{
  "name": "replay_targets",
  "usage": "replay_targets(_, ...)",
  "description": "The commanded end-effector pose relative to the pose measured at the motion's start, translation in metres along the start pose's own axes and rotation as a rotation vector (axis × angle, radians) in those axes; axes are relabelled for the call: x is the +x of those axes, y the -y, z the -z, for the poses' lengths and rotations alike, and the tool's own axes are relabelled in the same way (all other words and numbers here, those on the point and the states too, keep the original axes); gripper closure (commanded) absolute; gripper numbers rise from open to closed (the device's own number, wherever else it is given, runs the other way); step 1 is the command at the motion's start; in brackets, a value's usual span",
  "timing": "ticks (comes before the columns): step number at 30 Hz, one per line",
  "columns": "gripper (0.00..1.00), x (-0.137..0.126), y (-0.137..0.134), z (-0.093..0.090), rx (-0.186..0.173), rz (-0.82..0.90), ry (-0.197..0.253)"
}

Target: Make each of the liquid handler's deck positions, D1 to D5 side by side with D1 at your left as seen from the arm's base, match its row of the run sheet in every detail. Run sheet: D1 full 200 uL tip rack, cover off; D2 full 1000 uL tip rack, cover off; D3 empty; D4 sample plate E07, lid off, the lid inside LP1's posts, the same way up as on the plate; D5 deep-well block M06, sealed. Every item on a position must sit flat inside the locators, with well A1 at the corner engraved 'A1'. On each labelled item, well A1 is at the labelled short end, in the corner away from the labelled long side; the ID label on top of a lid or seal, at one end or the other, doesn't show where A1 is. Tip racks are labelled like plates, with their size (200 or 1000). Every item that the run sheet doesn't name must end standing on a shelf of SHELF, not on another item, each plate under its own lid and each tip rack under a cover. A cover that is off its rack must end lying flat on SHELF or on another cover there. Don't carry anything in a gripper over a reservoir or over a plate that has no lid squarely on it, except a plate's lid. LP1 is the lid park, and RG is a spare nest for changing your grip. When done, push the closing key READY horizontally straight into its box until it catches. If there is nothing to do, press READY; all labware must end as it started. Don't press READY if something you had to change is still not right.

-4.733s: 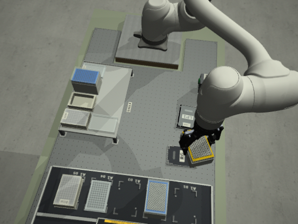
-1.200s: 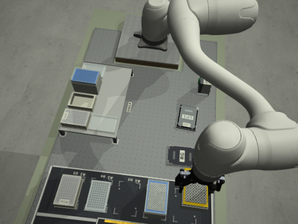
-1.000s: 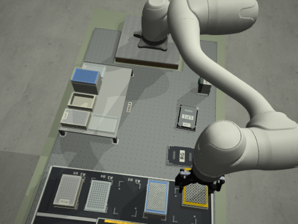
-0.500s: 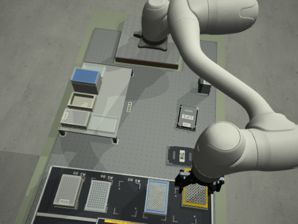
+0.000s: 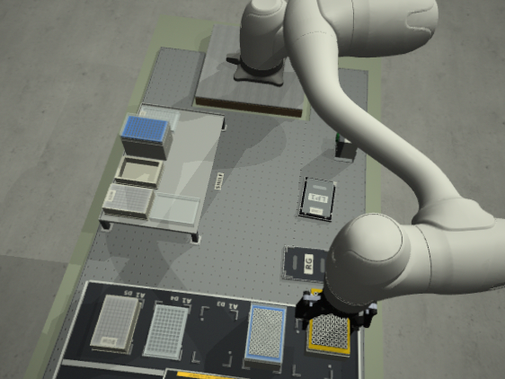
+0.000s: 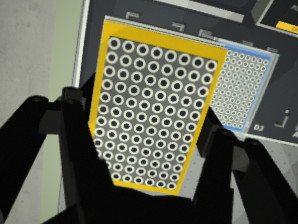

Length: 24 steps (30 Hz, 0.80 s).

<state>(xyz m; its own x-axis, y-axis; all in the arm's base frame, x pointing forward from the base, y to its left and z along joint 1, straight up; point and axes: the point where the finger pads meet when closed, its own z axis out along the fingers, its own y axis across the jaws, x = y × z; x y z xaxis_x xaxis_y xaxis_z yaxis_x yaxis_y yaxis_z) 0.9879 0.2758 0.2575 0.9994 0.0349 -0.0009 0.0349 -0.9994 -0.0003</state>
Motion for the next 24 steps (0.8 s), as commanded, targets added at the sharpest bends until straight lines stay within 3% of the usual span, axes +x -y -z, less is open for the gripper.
replay_targets(1,0.90,0.000,0.000,-0.002,0.001,0.000,-0.002)
replay_targets(24,0.90,0.000,0.000,-0.034,0.001,0.000,-0.002)
